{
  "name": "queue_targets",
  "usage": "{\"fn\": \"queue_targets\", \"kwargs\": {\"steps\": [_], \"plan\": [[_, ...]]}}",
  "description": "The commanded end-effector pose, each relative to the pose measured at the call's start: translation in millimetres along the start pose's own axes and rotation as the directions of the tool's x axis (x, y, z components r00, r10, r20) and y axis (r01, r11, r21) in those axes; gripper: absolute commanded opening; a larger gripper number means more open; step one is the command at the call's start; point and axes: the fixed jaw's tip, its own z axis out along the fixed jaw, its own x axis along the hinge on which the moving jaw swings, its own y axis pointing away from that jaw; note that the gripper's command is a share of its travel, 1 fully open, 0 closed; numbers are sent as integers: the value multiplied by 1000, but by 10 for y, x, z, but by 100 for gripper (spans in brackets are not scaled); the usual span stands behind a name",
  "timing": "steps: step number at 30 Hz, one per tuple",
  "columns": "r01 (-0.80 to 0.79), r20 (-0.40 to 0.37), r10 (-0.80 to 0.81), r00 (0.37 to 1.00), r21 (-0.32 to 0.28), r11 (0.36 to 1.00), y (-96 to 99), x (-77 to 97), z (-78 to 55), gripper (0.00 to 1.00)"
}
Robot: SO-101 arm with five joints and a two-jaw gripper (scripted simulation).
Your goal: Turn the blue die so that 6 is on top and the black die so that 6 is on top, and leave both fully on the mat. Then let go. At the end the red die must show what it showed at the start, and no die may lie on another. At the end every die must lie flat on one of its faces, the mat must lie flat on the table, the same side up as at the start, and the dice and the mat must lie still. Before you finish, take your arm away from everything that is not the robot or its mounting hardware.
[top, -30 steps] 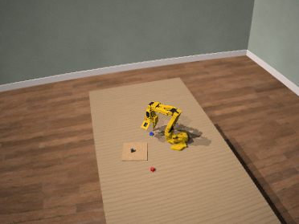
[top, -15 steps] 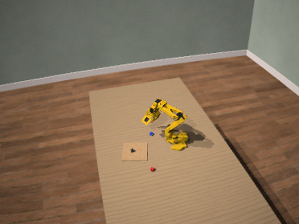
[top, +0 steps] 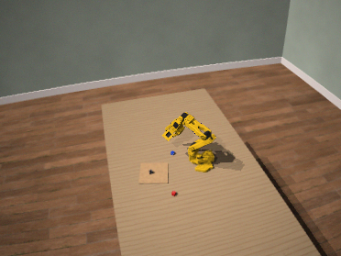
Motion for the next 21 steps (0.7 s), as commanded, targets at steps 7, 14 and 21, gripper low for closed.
{"fn": "queue_targets", "kwargs": {"steps": [7,14,21], "plan": [[-38,1,38,999,44,998,-71,3,-72,25],[-107,4,107,994,29,994,-74,-8,-66,25],[-266,3,266,964,-8,964,-84,-35,-50,25]]}}
